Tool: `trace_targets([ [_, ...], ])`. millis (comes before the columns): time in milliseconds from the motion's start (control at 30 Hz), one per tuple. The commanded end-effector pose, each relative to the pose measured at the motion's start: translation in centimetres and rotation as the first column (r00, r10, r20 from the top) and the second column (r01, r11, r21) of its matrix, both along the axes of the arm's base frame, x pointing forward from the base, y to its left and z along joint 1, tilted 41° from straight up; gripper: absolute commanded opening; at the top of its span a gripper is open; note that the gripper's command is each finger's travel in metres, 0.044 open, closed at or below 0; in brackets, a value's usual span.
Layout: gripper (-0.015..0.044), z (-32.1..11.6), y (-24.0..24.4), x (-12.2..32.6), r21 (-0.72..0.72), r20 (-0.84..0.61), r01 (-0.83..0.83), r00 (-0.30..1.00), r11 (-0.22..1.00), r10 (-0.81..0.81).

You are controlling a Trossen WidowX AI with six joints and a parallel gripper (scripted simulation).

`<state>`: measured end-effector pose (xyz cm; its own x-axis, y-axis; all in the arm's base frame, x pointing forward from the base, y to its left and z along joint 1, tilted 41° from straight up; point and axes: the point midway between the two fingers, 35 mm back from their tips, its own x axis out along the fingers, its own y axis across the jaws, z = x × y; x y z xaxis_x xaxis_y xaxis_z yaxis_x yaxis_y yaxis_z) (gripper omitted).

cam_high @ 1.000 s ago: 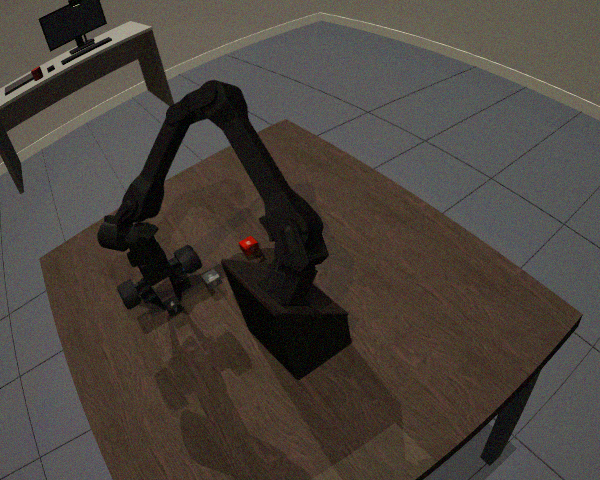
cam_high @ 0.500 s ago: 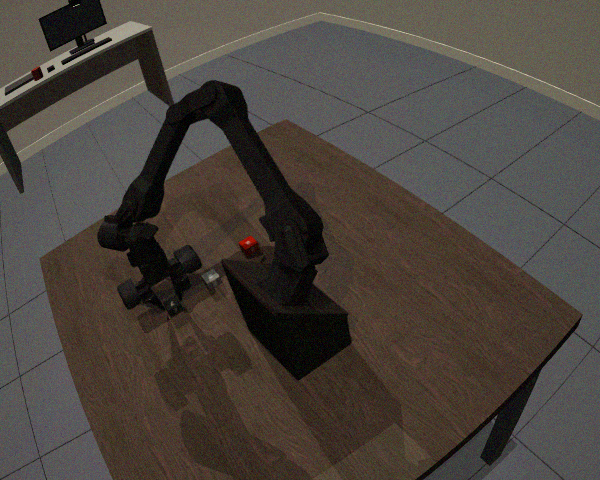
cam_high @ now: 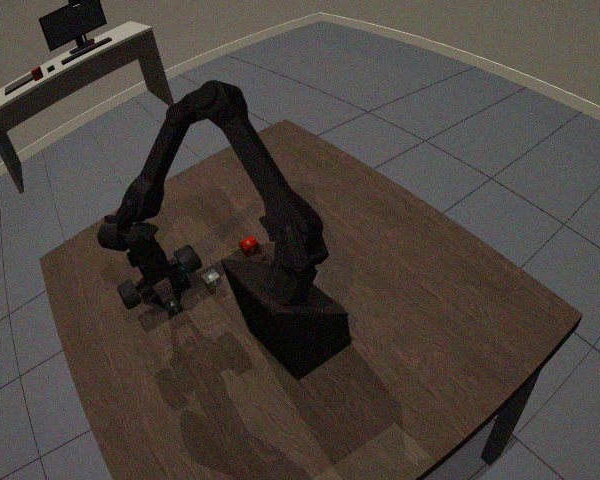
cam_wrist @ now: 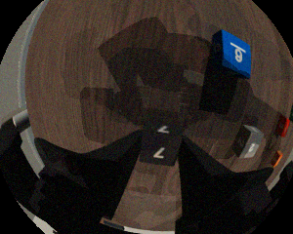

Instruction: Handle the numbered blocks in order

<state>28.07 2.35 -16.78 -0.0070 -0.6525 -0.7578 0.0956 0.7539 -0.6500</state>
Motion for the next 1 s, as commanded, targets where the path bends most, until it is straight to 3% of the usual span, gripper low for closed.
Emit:
trace_targets([
  [0, 0.012, 0.0, -0.1, 0.0, -0.001, -0.004, -0.004, 1.0, 1.0, 0.004],
  [233, 0.012, 0.0, -0.1, 0.0, -0.001, -0.004, -0.004, 1.0, 1.0, 0.004],
  [600, 0.04, 0.0, -0.1, 0.0, -0.001, -0.004, -0.004, 1.0, 1.0, 0.004],
  [933, 0.04, 2.7, 2.4, 0.0, 0.001, -0.004, -0.004, 1.0, 1.0, 0.004],
  [967, 0.0374, 2.9, 2.6, 0.1, 0.001, -0.004, -0.004, 1.0, 1.0, 0.004],
])
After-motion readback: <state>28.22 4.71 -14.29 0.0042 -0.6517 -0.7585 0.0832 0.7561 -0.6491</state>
